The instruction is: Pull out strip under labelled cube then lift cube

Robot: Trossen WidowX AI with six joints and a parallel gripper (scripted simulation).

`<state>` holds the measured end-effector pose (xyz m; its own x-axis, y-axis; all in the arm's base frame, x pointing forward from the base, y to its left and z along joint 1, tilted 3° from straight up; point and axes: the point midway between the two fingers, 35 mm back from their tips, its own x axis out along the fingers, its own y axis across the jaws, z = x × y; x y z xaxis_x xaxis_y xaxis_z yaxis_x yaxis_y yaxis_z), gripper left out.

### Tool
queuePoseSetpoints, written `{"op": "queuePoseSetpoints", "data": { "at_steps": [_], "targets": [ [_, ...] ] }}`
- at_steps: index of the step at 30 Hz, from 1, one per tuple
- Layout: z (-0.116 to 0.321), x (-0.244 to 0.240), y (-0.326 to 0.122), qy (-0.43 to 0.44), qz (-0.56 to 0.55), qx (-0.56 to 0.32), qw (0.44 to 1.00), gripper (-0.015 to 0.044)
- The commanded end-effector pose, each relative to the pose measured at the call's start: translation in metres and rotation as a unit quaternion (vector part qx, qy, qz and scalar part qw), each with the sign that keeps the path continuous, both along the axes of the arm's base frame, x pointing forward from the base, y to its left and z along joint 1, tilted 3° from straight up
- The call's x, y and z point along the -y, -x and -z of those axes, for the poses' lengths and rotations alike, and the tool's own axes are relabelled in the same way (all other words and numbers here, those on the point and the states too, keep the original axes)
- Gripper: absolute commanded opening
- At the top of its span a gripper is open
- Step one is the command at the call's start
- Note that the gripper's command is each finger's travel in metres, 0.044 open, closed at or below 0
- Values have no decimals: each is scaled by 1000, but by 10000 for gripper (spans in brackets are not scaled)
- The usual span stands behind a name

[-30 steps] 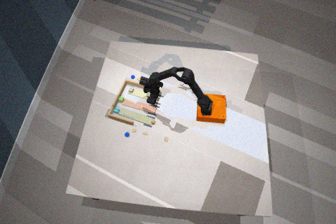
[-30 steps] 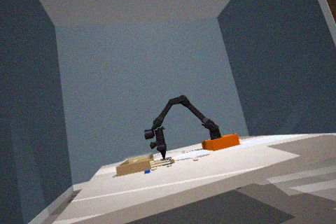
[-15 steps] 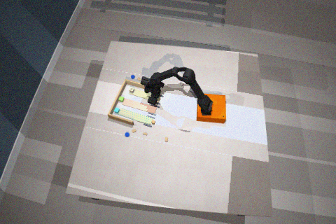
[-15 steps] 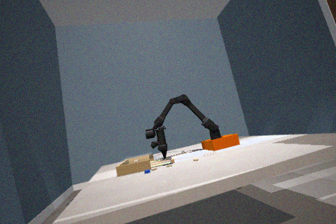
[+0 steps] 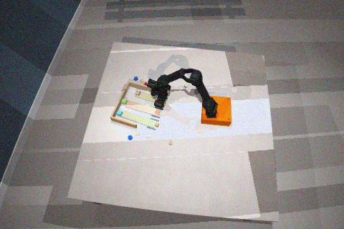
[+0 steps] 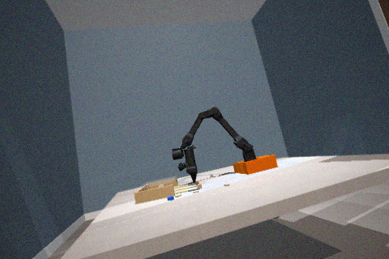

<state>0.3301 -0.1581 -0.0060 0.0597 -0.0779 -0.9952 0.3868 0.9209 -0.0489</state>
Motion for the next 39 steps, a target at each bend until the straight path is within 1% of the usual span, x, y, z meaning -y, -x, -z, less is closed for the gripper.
{"op": "queuePoseSetpoints", "data": {
  "at_steps": [1,39],
  "targets": [
    [4,-4,10,-4,-2,-6,1000,0],
    [10,-25,64,-5,-2,-9,1000,0]
  ]
}}
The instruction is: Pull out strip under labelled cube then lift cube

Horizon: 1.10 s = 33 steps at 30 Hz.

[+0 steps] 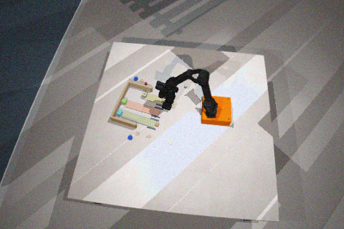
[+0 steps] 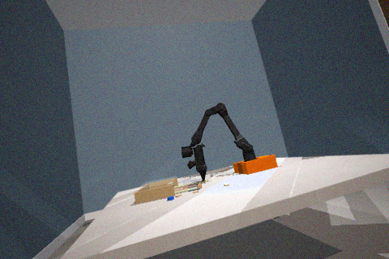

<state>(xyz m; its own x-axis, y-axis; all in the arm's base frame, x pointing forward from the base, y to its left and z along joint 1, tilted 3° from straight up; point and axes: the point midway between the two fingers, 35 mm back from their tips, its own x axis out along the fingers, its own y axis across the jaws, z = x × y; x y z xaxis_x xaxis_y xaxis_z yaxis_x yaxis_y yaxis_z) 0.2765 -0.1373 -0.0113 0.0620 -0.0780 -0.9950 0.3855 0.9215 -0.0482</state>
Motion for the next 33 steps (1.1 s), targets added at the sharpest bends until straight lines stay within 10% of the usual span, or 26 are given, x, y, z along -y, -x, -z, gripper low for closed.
{"op": "queuePoseSetpoints", "data": {
  "at_steps": [1,33],
  "targets": [
    [5,-5,12,-5,-1,-10,1000,0],
    [9,-22,57,-6,-1,-12,1000,0]
  ]
}}
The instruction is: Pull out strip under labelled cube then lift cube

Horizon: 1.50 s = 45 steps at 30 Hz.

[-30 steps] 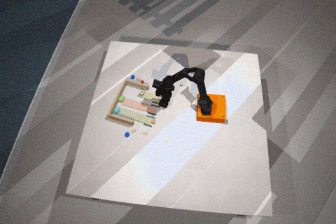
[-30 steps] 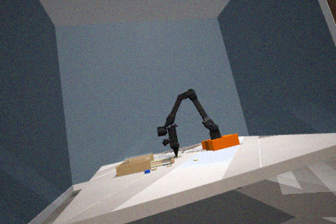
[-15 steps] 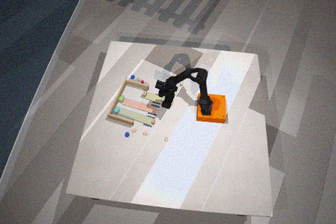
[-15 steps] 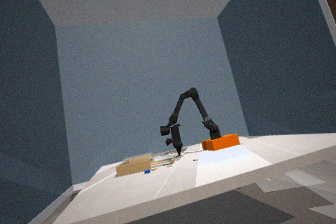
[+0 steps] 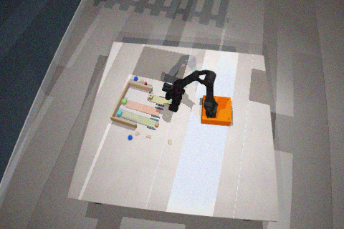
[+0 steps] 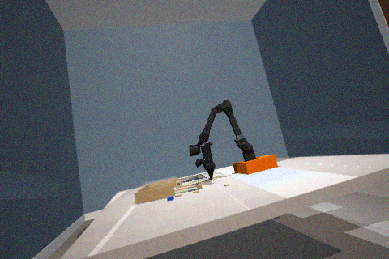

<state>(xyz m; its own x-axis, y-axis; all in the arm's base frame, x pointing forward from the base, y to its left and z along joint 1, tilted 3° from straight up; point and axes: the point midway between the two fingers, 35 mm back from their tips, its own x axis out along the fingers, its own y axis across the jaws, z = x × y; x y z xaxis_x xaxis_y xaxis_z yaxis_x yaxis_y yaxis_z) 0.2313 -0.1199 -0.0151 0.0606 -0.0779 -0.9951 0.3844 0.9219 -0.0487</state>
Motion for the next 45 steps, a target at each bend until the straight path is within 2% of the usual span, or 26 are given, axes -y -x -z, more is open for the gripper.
{"op": "queuePoseSetpoints", "data": {
  "at_steps": [1,23,45],
  "targets": [
    [5,-5,13,-6,-1,-11,1000,0],
    [8,-17,43,-6,-1,-13,1000,0],
    [8,-17,43,-6,-1,-13,1000,0]
  ]
}}
